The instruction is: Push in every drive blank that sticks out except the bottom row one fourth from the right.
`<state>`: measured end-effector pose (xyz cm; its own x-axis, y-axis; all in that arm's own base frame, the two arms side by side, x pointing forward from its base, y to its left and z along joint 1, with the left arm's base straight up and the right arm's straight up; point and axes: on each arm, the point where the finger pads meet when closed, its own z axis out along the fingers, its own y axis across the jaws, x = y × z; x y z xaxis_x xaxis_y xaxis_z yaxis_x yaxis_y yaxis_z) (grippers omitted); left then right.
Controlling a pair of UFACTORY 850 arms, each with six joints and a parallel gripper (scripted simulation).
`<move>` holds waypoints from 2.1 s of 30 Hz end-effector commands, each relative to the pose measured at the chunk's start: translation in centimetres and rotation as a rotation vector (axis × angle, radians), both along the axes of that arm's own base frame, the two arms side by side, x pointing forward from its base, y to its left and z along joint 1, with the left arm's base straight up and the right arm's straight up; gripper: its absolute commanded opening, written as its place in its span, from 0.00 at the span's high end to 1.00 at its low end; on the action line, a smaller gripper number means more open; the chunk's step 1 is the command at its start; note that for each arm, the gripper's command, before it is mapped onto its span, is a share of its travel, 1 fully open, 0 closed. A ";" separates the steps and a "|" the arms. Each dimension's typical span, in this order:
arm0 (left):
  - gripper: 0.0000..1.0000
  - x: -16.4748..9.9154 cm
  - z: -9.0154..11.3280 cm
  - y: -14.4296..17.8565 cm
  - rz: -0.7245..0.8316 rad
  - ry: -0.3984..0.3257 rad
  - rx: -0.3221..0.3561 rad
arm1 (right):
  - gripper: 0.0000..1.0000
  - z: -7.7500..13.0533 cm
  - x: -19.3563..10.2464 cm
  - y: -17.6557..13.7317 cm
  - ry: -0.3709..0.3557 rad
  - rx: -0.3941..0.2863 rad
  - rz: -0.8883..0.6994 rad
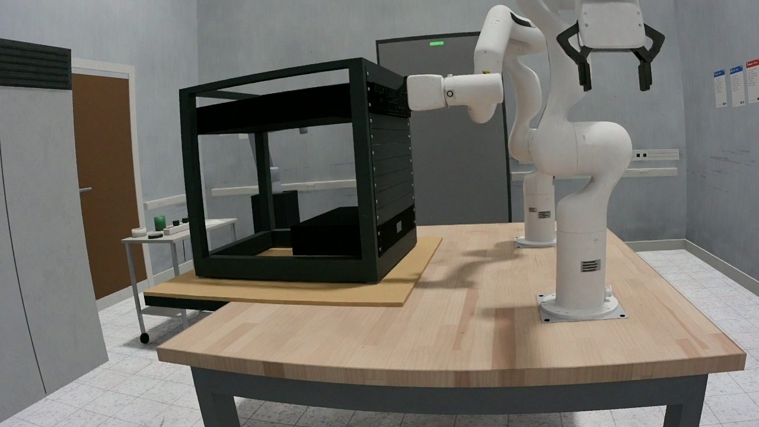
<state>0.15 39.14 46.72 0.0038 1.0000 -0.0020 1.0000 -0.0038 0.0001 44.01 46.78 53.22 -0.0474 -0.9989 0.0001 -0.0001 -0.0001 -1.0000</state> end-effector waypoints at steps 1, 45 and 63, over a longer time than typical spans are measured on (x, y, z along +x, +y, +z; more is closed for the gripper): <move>0.00 0.0 0.1 0.0 0.000 0.000 0.002 | 1.00 0.1 0.1 0.0 -0.001 0.002 0.000; 0.00 0.0 0.1 0.0 0.000 0.000 0.002 | 1.00 0.1 1.0 0.0 -0.001 0.002 0.000; 0.00 0.0 0.1 0.0 0.000 0.000 0.002 | 1.00 0.1 1.2 0.0 -0.001 0.002 0.000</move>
<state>0.15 39.14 46.72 0.0038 1.0000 -0.0020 1.0000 -0.0038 0.0001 45.13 46.73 53.22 -0.0473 -0.9989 0.0001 -0.0001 -0.0001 -1.0000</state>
